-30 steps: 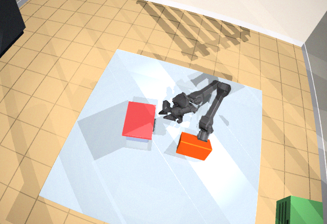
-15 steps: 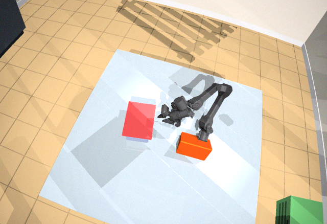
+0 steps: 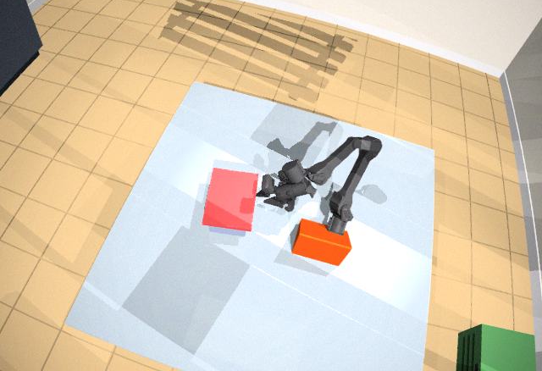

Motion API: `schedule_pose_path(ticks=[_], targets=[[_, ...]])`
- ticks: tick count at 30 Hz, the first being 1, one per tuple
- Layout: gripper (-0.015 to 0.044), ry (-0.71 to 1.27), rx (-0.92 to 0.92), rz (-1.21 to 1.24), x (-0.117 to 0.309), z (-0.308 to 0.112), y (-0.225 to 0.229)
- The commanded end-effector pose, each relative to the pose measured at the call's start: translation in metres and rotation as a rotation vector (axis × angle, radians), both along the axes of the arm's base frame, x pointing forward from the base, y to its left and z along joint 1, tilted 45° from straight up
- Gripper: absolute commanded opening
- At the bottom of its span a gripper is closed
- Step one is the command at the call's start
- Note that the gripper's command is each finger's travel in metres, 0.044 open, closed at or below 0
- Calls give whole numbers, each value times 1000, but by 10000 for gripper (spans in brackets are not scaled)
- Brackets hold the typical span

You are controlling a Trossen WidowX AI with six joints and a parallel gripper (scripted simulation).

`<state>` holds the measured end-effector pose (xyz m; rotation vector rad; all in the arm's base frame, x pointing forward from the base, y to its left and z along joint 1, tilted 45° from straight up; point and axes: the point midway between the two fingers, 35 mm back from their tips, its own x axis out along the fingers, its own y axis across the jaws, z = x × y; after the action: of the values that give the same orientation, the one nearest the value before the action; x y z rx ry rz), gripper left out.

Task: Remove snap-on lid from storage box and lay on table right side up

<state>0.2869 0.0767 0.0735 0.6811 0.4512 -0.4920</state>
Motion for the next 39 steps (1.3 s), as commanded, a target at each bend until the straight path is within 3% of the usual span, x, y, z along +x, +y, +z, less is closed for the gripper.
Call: schedule_pose_path(ticks=[1, 26, 39], targets=[[235, 9, -4, 2, 5, -6, -2], [235, 0, -7, 4, 35, -26, -16], [148, 0, -7, 4, 35, -26, -16]])
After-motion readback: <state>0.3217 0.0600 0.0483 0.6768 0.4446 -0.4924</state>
